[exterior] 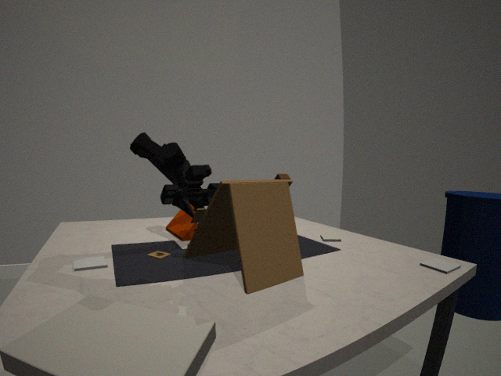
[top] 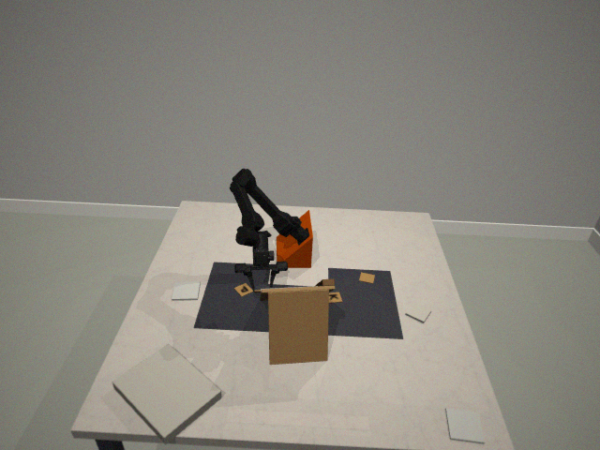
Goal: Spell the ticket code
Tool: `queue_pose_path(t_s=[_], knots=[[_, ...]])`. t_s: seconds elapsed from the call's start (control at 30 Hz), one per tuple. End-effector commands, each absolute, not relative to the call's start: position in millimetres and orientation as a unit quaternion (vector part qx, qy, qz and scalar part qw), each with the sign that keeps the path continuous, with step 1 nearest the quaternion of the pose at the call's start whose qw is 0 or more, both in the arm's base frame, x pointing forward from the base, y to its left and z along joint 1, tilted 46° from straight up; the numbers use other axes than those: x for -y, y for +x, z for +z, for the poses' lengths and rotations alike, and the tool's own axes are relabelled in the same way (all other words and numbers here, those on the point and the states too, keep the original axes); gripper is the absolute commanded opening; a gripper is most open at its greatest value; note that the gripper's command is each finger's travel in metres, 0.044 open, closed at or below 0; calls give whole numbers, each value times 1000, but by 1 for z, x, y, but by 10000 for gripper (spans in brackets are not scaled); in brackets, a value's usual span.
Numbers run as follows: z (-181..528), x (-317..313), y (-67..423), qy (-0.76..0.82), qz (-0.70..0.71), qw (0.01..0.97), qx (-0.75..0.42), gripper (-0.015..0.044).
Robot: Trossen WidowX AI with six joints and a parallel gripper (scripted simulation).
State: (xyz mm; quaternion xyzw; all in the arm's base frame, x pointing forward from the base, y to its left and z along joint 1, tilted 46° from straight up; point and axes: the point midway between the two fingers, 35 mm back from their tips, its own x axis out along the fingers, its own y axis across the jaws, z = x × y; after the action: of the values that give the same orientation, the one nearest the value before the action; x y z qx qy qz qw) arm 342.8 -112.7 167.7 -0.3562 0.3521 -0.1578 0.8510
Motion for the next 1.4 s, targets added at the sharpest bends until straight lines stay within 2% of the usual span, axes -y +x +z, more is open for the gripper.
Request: queue_pose_path(t_s=[0.0,1.37], knots=[[165,112,343,-354,-159,851,-353,0],[149,96,343,-354,-159,851,-353,0]])
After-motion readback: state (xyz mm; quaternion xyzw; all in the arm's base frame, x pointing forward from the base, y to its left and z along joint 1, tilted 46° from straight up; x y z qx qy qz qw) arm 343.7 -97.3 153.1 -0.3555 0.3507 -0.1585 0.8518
